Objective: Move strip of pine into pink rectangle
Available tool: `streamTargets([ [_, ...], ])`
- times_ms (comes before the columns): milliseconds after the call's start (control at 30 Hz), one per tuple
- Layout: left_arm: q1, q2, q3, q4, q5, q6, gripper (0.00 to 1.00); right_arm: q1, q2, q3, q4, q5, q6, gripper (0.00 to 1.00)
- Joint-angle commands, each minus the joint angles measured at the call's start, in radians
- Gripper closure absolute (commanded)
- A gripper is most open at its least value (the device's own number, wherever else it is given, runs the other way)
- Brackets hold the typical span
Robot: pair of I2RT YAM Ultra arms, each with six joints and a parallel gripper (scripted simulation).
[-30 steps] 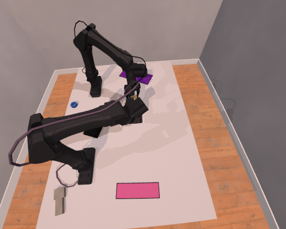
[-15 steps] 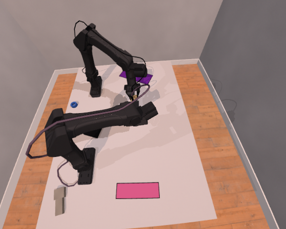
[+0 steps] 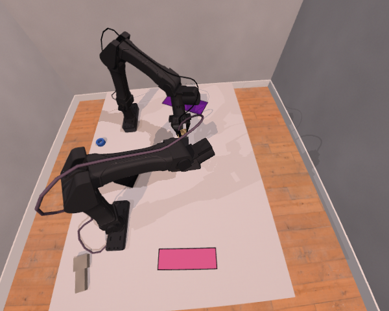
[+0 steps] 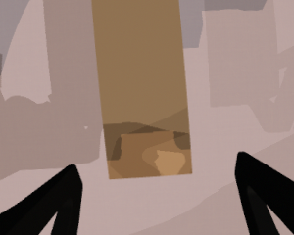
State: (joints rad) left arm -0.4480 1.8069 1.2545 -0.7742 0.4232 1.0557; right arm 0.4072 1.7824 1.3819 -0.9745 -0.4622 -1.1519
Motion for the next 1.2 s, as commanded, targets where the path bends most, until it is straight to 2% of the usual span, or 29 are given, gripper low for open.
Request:
streamTargets([
  [0,0.0,-0.007,0.02,0.0,0.03,-0.002,0.6,-0.003,-0.005,0.029,-0.017,-0.025,-0.006,0.23],
  [233,0.0,-0.007,0.02,0.0,0.03,-0.002,0.6,-0.003,-0.005,0.029,-0.017,-0.025,-0.006,0.23],
  [733,0.0,-0.007,0.02,0.0,0.03,-0.002,0.6,0.059,0.031,-0.05,0.115,-0.013,0.06,0.23],
  [1167,0.0,-0.007,0.02,0.0,0.03,-0.002,0.6,0.076,0.041,-0.069,0.158,-0.009,0.08,0.23],
])
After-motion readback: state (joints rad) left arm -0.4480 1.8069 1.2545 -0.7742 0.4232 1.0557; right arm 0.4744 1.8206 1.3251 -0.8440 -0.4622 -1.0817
